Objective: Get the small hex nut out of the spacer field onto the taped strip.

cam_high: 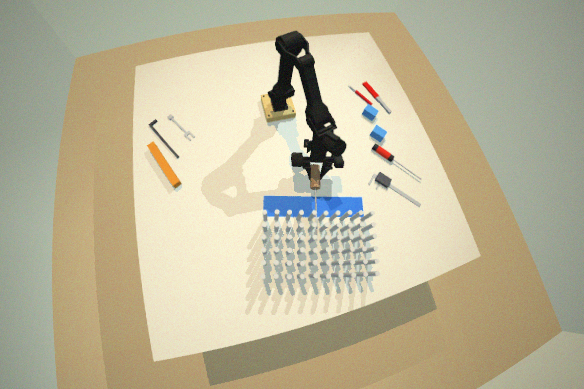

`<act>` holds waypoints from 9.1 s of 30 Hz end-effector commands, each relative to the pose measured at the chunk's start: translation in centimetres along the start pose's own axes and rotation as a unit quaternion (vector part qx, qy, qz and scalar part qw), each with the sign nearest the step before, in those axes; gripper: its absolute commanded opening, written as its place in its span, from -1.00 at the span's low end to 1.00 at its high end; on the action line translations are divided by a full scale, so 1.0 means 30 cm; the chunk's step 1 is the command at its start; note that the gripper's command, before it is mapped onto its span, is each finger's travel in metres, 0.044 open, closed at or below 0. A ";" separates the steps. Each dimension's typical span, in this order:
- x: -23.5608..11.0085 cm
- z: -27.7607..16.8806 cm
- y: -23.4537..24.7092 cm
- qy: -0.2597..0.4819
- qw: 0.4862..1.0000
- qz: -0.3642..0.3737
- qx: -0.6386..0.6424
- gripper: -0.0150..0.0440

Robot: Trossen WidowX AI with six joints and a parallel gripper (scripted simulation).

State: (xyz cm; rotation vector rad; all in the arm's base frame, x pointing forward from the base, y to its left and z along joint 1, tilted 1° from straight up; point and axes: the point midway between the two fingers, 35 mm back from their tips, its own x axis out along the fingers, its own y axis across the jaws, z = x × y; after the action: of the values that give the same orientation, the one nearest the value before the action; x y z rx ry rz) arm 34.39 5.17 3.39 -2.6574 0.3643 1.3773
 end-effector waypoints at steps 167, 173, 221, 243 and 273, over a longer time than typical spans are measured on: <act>0.066 0.014 0.000 0.005 1.000 -0.003 0.001 -0.49; 0.058 0.026 0.000 0.004 1.000 -0.003 0.001 -0.49; -0.008 0.128 -0.001 0.003 1.000 -0.003 0.001 -0.49; -0.041 0.179 -0.001 0.002 1.000 -0.003 0.002 -0.49; -0.086 0.247 -0.001 0.001 1.000 -0.003 0.002 -0.49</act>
State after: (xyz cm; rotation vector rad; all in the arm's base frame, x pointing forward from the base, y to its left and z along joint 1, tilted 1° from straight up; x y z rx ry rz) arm 27.54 7.29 1.20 -2.6545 0.3521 1.3747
